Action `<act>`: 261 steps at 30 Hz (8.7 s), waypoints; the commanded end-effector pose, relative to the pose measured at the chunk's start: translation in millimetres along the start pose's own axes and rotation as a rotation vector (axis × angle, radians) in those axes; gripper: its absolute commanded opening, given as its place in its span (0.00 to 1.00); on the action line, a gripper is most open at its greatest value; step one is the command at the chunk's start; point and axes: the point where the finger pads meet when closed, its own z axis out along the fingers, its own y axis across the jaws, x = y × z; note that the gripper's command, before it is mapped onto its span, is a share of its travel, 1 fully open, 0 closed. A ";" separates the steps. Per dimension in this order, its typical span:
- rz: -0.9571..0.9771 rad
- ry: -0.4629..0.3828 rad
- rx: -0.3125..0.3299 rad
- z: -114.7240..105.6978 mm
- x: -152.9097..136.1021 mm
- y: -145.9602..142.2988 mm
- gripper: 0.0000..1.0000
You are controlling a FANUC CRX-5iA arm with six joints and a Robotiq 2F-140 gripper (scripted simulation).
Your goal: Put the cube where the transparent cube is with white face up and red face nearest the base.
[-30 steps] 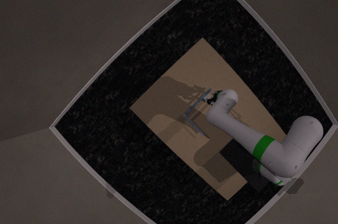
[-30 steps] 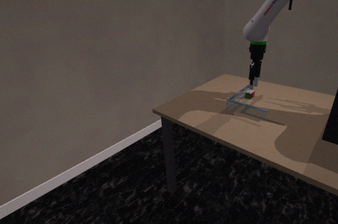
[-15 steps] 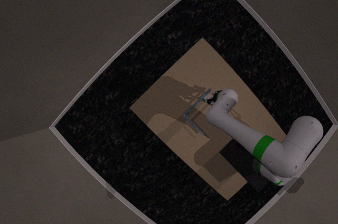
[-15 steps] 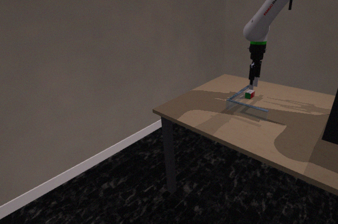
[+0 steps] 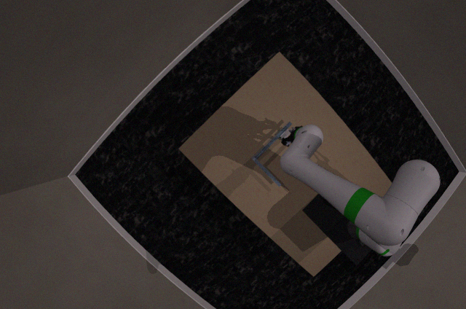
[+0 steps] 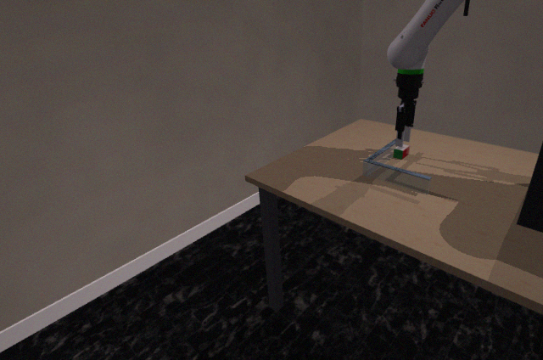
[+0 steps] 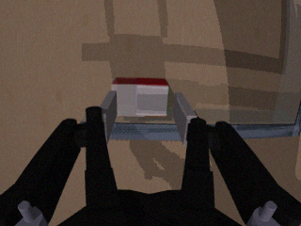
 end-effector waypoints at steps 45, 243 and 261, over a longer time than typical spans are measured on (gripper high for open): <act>0.000 0.000 0.000 6.2 -3.6 8.1 0.41; 0.000 0.000 0.000 -15.6 -1.6 -19.9 0.00; 0.000 0.000 0.000 27.0 -1.6 -19.9 0.00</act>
